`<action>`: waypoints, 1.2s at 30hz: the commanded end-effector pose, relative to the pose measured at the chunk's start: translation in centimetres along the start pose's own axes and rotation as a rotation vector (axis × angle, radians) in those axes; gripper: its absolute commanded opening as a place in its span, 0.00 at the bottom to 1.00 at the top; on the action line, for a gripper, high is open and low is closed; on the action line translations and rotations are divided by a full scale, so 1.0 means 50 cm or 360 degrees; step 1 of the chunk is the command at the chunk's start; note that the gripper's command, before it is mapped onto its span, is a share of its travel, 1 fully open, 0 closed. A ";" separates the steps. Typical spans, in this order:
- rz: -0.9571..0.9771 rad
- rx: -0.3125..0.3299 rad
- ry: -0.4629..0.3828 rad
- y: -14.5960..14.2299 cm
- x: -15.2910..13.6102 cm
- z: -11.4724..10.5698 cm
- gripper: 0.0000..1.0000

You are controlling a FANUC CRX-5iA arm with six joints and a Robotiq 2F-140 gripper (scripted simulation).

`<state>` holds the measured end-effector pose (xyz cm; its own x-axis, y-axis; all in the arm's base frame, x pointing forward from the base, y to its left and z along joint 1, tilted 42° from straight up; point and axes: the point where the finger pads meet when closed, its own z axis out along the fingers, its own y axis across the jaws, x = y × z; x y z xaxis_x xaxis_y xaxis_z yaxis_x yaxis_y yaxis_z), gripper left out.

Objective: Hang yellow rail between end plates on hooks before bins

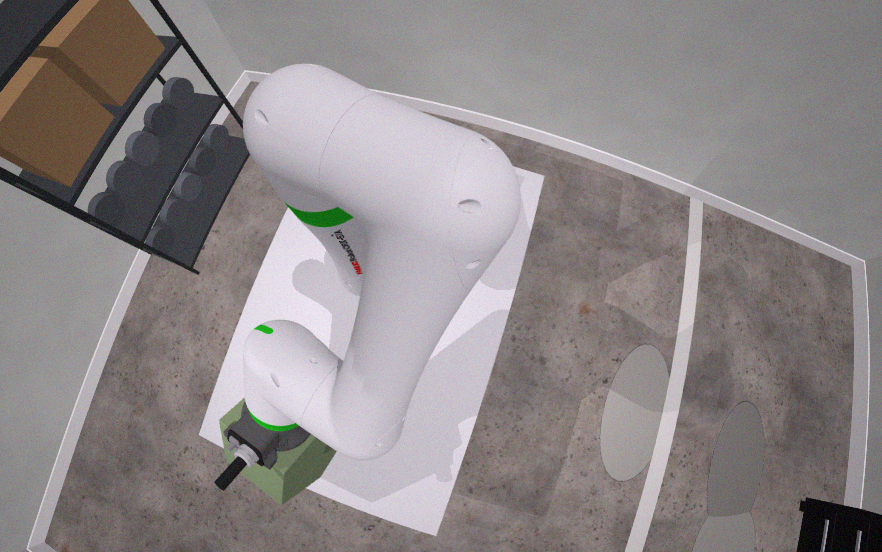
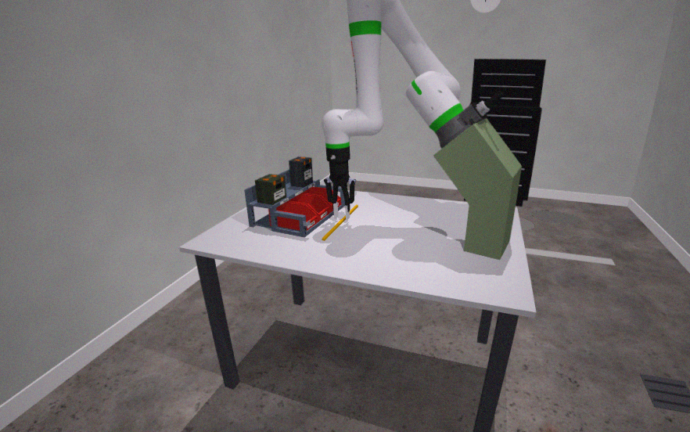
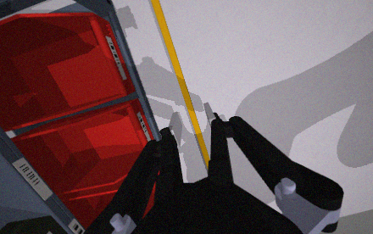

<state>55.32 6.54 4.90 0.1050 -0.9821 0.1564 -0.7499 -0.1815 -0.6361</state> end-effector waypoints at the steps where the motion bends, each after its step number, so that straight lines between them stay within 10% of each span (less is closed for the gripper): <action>1: 0.0001 0.0043 -0.0026 0.001 0.001 0.001 0.30; 36: 0.0001 0.0043 -0.0026 0.001 0.001 0.001 0.30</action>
<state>55.32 6.53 4.88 0.1029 -0.9820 0.1581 -0.7474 -0.1812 -0.6391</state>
